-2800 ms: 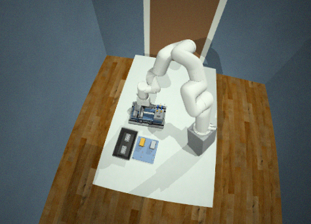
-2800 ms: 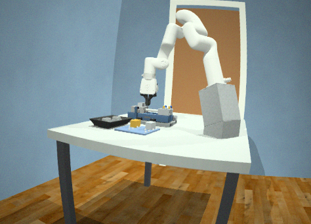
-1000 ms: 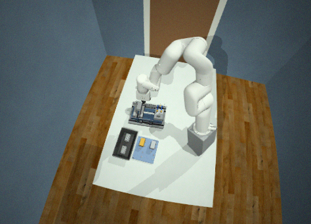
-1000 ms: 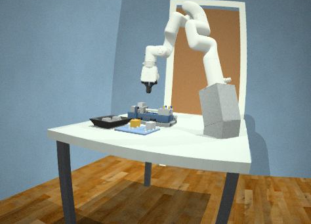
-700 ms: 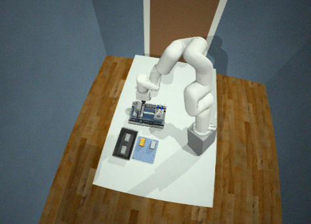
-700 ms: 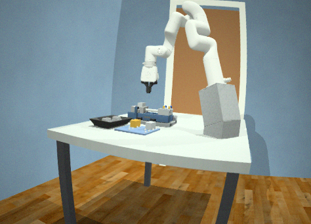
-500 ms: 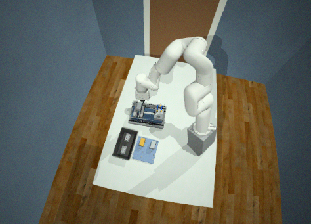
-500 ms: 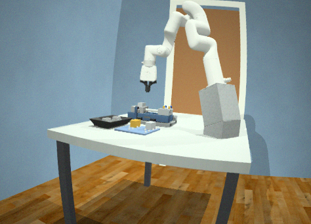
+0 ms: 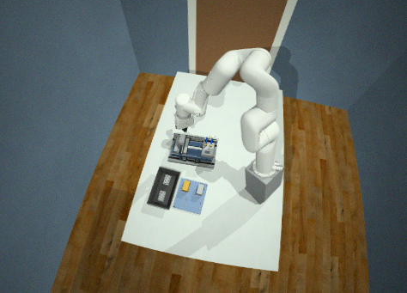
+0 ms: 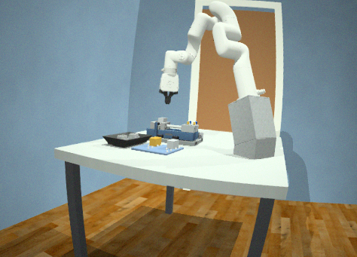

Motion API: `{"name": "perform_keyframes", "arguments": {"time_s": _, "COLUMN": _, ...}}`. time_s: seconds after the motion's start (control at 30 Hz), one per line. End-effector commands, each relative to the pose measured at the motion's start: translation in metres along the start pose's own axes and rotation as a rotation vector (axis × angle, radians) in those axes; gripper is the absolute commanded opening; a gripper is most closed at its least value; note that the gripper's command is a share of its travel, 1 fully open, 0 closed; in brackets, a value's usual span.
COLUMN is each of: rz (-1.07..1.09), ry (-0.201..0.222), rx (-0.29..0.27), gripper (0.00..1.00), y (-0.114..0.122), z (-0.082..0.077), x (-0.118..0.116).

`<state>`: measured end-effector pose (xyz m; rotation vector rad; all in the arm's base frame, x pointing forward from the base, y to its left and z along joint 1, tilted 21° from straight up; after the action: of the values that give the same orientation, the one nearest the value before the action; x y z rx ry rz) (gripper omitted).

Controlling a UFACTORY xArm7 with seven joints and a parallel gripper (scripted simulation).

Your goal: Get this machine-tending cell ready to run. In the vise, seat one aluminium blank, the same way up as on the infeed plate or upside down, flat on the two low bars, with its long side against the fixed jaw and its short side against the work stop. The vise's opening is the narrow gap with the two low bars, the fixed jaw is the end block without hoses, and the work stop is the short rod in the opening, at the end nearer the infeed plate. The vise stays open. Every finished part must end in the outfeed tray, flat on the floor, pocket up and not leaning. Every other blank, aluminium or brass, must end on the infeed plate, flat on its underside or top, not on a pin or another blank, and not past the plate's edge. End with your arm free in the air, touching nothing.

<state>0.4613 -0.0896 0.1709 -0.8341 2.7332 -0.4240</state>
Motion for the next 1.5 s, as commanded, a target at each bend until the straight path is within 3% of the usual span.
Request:
{"name": "perform_keyframes", "arguments": {"time_s": 0.0, "rz": -0.164, "ry": -0.018, "rx": -0.029, "gripper": 0.00, "y": -0.009, "z": -0.002, "x": -0.002}}
{"name": "perform_keyframes", "arguments": {"time_s": 1.0, "rz": -0.976, "ry": -0.003, "rx": -0.029, "gripper": 0.00, "y": -0.042, "z": 0.013, "x": 0.000}}
{"name": "perform_keyframes", "arguments": {"time_s": 1.47, "rz": -0.997, "ry": -0.002, "rx": -0.030, "gripper": 0.00, "y": -0.043, "z": 0.014, "x": 0.000}}
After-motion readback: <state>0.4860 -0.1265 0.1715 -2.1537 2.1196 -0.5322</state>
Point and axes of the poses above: the point where the finger pads meet when closed, its own z axis out along the fingers, its own x axis across the jaws, y = z × x, the point moved 4 cm from there along -z, back along the fingers, and after that the axes turned 8 degrees about z, right-handed, at the moved point
